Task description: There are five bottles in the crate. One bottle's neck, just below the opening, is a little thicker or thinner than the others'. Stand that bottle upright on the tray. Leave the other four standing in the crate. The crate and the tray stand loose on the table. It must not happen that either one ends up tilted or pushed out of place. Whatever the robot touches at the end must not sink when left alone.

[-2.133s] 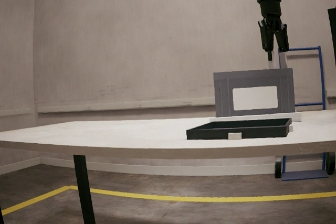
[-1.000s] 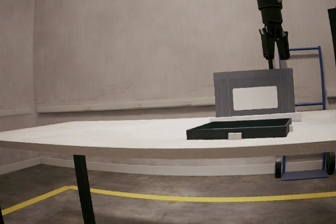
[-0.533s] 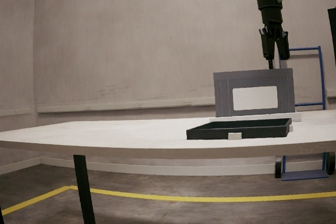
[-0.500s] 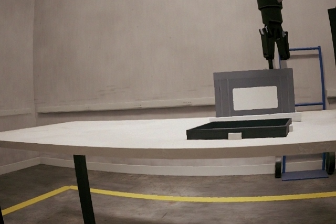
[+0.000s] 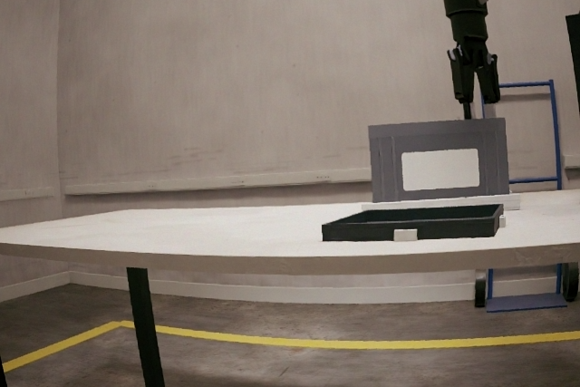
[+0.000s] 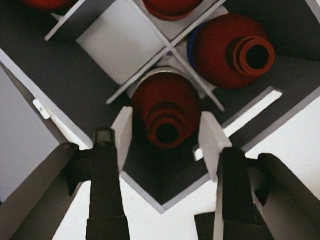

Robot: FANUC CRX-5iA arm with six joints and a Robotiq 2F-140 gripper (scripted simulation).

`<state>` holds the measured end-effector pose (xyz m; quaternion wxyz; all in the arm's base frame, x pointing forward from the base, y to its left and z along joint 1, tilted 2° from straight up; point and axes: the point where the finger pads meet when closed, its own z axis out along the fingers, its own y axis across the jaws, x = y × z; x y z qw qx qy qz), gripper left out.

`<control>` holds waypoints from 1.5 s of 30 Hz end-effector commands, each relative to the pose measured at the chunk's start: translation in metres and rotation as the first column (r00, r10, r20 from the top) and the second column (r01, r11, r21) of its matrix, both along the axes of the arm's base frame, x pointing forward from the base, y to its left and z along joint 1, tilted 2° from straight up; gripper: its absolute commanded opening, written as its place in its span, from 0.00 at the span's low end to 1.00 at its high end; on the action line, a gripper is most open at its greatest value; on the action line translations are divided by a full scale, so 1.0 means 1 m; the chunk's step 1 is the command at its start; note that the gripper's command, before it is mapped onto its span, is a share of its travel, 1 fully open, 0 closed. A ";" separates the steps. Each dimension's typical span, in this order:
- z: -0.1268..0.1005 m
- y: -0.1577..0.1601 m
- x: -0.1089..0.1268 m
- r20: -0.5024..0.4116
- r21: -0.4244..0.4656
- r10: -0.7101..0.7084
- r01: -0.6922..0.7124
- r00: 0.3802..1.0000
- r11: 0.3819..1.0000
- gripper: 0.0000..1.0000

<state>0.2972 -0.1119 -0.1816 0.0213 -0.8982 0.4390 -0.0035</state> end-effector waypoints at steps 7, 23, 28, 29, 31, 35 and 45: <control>0.000 0.000 0.000 0.001 0.000 0.000 0.000 1.000 1.000 0.44; 0.000 0.000 0.000 0.001 0.000 0.000 0.000 1.000 1.000 0.10; 0.000 0.000 0.000 0.001 0.000 0.000 0.000 1.000 1.000 0.10; 0.000 0.000 0.000 0.001 0.000 0.000 0.000 1.000 1.000 0.10; 0.000 0.000 0.000 0.001 0.000 0.000 0.000 1.000 1.000 0.10; 0.000 0.000 0.000 0.001 0.000 0.000 0.000 1.000 1.000 0.10; 0.000 0.000 0.000 0.001 0.000 0.000 0.000 1.000 1.000 0.10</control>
